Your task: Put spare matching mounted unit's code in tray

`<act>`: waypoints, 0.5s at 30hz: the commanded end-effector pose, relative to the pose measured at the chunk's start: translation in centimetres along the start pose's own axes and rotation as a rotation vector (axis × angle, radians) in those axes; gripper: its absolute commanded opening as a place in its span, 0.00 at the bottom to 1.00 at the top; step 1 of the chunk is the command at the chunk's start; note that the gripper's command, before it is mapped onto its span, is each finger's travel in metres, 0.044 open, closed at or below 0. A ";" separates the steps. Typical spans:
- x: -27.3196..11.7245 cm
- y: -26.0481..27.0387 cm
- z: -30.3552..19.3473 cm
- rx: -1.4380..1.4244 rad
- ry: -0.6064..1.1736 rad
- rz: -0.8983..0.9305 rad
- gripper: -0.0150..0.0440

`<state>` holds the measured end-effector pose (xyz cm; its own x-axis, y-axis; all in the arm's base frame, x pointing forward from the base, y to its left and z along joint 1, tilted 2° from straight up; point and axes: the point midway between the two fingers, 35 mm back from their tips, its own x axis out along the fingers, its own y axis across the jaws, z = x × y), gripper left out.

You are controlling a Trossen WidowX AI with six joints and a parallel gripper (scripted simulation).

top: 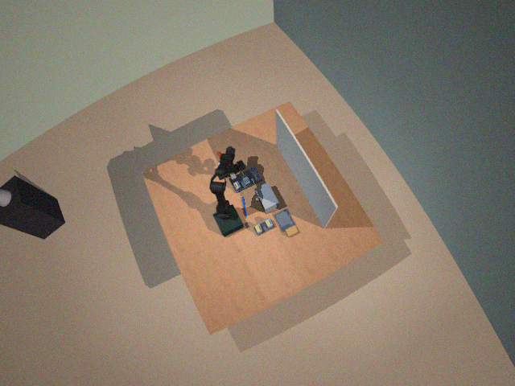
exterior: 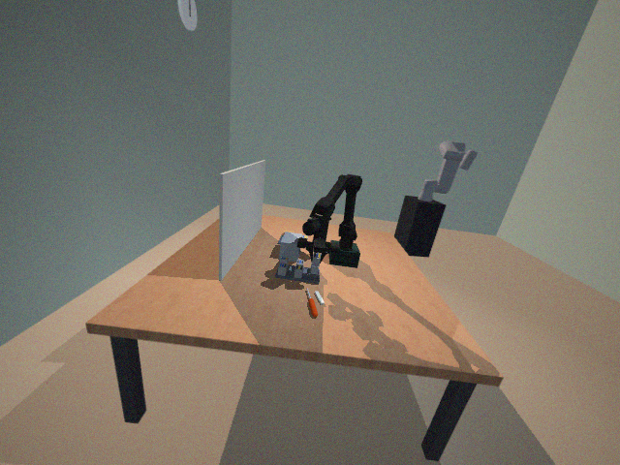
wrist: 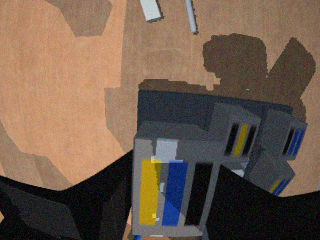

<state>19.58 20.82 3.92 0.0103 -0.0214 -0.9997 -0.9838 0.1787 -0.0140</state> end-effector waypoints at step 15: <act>-7.6 0.9 -0.5 0.002 0.001 0.001 0.25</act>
<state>18.73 20.78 10.94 0.0154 -0.0157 -0.9998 -0.9843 0.1753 -0.0179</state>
